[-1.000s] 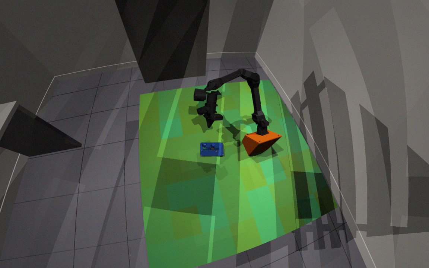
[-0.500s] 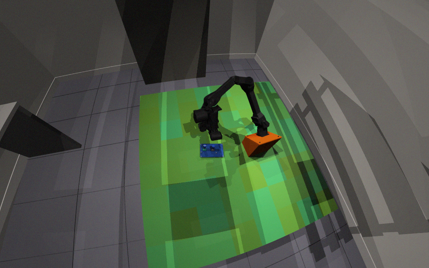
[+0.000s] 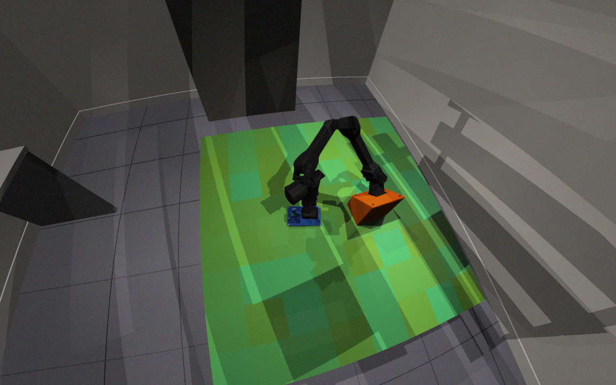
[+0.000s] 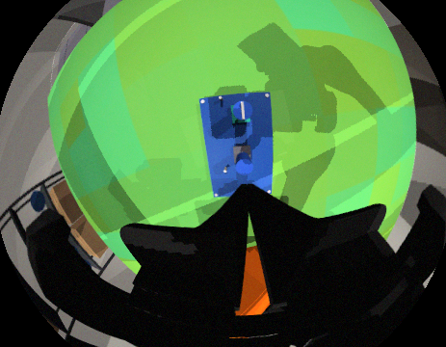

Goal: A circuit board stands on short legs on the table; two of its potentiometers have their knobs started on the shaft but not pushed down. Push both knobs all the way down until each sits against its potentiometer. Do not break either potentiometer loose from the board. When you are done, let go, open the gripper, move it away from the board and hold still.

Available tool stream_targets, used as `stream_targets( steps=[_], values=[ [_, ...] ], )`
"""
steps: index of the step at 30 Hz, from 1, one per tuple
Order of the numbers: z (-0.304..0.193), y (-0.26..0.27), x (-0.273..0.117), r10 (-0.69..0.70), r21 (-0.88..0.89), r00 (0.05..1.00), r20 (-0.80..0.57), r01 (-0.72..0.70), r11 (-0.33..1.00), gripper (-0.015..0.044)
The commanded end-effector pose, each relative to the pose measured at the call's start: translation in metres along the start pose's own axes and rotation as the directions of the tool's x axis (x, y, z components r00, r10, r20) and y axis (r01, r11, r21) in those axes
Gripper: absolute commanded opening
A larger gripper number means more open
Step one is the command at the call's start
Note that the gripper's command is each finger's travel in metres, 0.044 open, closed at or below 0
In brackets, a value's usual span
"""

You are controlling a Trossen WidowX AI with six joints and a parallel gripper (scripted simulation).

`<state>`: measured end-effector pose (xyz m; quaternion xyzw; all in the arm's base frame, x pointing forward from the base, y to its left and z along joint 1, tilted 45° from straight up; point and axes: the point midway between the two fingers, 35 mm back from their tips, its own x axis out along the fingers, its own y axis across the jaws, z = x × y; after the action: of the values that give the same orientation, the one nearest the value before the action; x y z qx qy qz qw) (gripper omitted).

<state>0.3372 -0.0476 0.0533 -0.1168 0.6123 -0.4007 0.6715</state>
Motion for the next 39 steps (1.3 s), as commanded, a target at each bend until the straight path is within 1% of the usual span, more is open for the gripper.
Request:
stream_targets(
  steps=[1, 5, 14, 26, 39],
  values=[
    [0.000, 0.000, 0.001, -0.023, 0.020, 1.000, 0.008, 0.022, 1.000, 0.0000],
    [0.000, 0.000, 0.021, -0.023, 0.020, 1.000, 0.009, 0.023, 1.000, 0.0000],
    [0.000, 0.000, 0.024, -0.023, 0.020, 1.000, 0.009, 0.023, 1.000, 0.0000],
    [0.000, -0.001, 0.042, -0.024, 0.020, 1.000, 0.009, 0.024, 1.000, 0.0000],
    [0.000, -0.001, 0.042, -0.024, 0.020, 1.000, 0.009, 0.024, 1.000, 0.0000]
  ],
)
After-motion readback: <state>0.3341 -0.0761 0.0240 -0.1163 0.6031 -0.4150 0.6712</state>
